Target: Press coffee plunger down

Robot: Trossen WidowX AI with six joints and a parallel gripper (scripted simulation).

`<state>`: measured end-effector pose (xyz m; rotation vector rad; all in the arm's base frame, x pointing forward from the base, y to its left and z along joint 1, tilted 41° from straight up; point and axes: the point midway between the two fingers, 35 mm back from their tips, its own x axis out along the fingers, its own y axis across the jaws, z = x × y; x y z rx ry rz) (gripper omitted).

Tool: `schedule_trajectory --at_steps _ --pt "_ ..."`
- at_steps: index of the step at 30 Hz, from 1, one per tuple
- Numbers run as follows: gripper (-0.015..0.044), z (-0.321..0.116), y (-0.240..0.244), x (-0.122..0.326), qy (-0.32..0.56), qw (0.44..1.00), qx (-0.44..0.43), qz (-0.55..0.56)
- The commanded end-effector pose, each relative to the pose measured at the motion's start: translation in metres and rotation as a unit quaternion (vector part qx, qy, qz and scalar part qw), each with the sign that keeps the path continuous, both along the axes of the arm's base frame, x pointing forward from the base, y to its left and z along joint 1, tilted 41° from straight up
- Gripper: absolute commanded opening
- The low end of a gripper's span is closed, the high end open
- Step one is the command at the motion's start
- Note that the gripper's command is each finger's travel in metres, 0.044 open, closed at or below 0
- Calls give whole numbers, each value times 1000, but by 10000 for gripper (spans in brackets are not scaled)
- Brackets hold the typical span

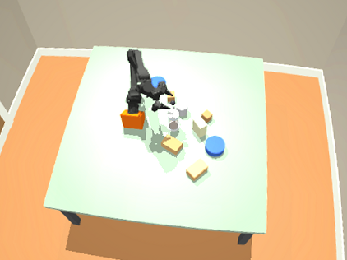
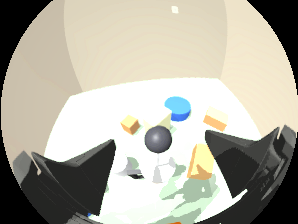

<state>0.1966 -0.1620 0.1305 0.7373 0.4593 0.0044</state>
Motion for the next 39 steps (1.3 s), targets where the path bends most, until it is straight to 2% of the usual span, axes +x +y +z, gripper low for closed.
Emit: schedule_trajectory --at_steps 1,9,21,39 --pt "440 -3 2 5 1 1000 2 -1" --pt "440 -5 5 15 -3 1000 3 -1" --pt "125 -5 5 15 -3 1000 3 -1" --pt "116 -14 10 17 -1 1000 3 0"
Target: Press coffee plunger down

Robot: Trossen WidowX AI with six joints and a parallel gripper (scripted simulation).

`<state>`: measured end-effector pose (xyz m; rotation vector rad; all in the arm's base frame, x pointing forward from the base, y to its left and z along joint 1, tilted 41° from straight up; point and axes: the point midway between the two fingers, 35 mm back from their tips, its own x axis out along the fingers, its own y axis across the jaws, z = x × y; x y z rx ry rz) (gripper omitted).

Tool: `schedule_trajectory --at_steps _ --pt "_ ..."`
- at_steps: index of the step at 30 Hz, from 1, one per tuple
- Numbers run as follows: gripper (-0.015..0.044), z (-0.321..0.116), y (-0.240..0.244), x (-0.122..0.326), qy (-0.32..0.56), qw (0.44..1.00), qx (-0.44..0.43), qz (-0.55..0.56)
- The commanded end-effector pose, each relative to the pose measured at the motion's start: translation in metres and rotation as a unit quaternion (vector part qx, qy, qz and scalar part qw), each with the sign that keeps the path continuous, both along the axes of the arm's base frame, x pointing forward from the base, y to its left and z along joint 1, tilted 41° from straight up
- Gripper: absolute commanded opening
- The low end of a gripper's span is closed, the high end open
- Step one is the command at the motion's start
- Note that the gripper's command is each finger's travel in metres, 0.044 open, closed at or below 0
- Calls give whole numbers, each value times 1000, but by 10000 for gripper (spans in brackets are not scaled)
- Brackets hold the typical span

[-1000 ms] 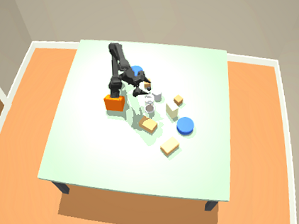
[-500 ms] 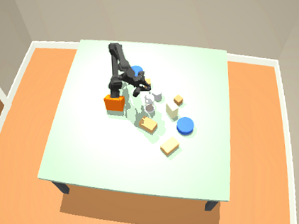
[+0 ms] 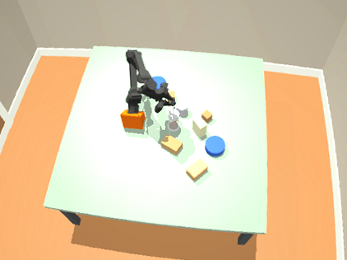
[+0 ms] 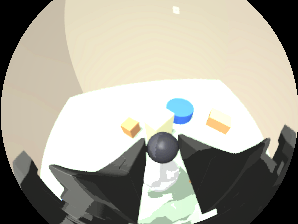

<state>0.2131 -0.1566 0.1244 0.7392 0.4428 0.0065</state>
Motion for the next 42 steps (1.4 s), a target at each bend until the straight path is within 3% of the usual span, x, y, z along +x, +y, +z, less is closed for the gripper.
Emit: schedule_trajectory --at_steps 1,42 --pt "116 -9 6 1 7 1000 2 2" --pt "116 -62 45 17 7 1000 2 1"
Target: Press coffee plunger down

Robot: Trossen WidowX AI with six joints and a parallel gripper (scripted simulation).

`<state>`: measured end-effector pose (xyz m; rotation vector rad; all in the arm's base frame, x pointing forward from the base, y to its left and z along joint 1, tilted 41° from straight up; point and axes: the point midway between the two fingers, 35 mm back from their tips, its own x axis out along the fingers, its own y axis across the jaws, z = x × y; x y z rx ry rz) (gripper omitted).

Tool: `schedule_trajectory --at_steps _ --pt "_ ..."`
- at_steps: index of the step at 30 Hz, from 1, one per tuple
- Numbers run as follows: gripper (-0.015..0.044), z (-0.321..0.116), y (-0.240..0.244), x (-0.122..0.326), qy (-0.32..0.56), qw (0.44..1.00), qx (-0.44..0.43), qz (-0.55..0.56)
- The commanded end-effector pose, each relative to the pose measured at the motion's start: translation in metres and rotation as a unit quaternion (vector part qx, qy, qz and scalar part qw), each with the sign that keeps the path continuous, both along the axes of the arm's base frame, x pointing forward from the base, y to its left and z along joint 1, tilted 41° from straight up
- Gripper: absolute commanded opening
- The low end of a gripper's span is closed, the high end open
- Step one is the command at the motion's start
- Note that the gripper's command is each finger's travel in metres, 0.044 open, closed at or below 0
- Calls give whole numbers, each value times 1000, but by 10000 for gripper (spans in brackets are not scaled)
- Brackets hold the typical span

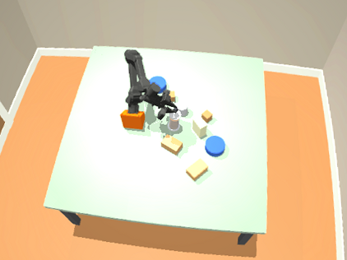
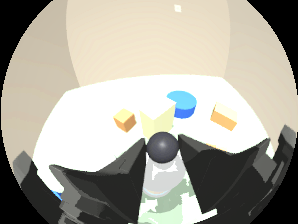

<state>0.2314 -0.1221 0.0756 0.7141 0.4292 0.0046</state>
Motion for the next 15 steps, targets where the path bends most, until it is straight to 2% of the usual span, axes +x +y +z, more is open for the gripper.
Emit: schedule_trajectory --at_steps 1,15 --pt "116 -14 11 -1 13 1000 15 1" --pt "116 -17 13 9 10 1000 16 1"
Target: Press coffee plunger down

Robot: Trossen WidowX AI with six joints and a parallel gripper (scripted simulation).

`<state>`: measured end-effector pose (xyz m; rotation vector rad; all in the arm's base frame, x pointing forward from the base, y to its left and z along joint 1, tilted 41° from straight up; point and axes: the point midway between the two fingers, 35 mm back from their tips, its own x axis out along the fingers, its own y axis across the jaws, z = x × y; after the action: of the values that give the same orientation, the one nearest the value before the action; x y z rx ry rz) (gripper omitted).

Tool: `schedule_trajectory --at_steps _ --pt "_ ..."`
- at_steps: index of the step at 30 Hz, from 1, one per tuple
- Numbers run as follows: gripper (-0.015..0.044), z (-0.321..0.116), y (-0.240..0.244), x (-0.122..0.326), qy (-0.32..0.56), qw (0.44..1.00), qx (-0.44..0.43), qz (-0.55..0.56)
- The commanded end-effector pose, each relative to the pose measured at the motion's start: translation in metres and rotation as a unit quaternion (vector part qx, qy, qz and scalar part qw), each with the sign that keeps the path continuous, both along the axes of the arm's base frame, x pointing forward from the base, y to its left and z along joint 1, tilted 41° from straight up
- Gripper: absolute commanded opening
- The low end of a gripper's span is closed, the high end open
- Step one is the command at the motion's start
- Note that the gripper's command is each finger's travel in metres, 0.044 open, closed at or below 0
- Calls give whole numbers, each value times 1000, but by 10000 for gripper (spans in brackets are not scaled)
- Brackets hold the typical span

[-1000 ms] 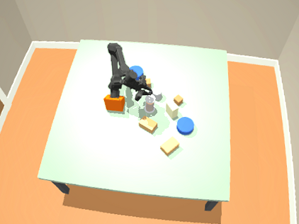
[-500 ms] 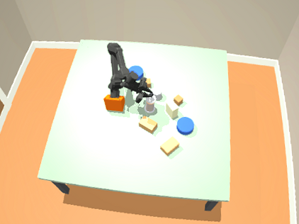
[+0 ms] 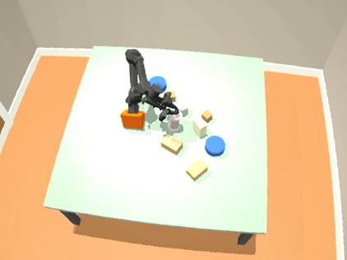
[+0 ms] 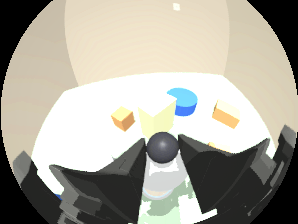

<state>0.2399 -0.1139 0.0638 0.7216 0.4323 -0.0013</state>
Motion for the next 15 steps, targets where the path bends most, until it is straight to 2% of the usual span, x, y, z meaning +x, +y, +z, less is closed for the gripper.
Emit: schedule_trajectory --at_steps 1,15 --pt "116 -5 5 0 8 1000 13 4" --pt "116 -6 3 2 8 1000 12 4"
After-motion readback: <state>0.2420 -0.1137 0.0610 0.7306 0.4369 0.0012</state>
